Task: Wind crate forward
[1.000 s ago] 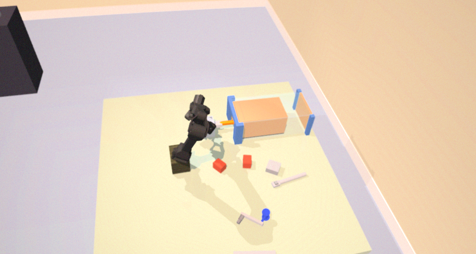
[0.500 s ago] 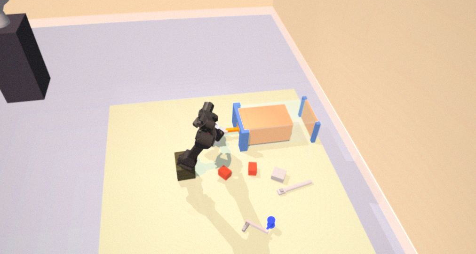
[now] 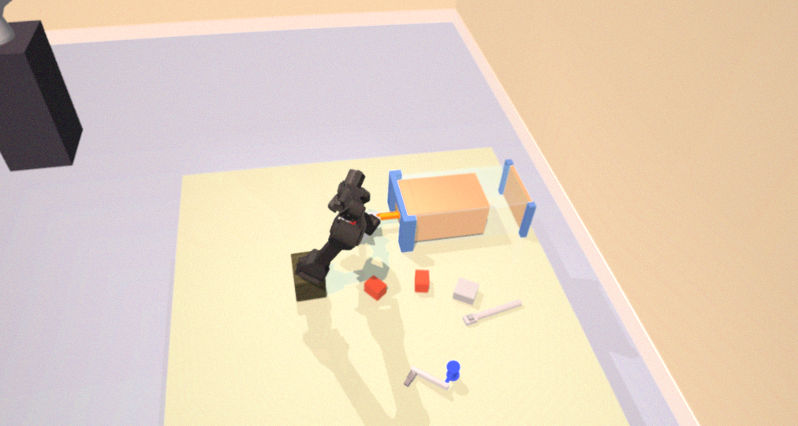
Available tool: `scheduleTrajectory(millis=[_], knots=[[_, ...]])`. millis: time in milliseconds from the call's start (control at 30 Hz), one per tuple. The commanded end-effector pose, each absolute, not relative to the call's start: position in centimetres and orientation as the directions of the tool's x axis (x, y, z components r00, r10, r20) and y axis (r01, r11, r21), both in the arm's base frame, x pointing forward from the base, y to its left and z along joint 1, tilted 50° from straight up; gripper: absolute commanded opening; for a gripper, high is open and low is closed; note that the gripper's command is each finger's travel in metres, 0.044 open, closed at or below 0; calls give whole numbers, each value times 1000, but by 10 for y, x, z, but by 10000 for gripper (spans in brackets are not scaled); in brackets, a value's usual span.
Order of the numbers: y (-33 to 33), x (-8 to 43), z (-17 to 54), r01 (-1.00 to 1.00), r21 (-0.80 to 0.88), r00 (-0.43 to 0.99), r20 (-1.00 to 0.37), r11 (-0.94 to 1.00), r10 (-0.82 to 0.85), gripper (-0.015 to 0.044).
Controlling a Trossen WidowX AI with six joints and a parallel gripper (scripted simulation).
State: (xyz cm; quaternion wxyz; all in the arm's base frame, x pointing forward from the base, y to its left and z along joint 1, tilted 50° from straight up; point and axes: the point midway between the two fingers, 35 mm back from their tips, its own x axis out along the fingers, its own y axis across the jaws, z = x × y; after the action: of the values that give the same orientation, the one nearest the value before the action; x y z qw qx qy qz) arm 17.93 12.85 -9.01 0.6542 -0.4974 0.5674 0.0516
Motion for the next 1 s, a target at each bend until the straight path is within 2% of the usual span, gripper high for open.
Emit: scheduleTrajectory(millis=[0,233,767,800,967], knots=[[127,190,-90,-618,-607,365,-785,500,-501,0],[128,187,-90,-631,-594,353,-793,499,-497,0],[128,187,-90,-630,-594,353,-792,500,-497,420],[128,187,-90,-630,-594,353,-792,500,-497,440],[138,188,-83,-631,-593,352,-793,500,-497,440]])
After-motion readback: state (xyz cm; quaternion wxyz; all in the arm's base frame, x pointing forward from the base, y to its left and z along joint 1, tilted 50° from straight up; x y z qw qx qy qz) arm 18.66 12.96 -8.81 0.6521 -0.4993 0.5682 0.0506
